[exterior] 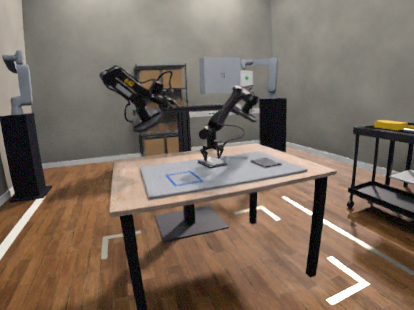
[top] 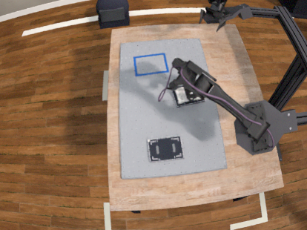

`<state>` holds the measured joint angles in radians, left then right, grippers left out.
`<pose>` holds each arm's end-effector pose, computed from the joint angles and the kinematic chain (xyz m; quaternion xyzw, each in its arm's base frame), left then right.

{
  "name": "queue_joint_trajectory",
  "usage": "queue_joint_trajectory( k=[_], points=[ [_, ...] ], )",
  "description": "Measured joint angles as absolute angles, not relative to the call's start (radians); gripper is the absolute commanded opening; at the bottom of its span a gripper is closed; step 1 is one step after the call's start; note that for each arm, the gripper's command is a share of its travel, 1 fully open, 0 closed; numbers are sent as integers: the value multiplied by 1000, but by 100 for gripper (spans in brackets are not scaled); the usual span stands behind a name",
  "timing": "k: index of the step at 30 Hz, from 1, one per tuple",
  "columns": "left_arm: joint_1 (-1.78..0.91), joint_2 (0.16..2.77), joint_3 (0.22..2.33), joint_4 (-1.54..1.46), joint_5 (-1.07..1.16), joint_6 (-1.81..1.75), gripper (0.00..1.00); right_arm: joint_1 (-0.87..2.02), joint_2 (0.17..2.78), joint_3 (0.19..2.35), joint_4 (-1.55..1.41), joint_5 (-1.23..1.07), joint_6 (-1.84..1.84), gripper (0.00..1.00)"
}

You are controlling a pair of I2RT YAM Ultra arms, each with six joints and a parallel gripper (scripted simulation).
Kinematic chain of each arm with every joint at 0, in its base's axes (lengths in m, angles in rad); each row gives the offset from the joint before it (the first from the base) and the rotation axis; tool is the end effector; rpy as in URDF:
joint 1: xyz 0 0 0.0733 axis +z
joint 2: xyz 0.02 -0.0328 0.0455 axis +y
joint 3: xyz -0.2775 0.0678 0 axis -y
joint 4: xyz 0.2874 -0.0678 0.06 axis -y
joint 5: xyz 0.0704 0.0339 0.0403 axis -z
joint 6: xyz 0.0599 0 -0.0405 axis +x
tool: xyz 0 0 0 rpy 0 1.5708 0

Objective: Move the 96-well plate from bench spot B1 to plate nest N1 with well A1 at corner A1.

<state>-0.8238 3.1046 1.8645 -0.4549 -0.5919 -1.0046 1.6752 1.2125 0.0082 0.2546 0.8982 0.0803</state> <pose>0.3190 -0.2937 -0.2424 -0.0682 0.9524 0.2247 0.1943 0.0305 0.1482 0.0441 -0.5211 0.6941 -0.0523 0.4939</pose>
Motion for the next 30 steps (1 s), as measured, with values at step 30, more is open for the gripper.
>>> queue_joint_trajectory(
  k=[30],
  points=[
    [-870,3032,1827,-505,-589,-1040,79,1675,1212,8,255,898,80,100]
  ],
)
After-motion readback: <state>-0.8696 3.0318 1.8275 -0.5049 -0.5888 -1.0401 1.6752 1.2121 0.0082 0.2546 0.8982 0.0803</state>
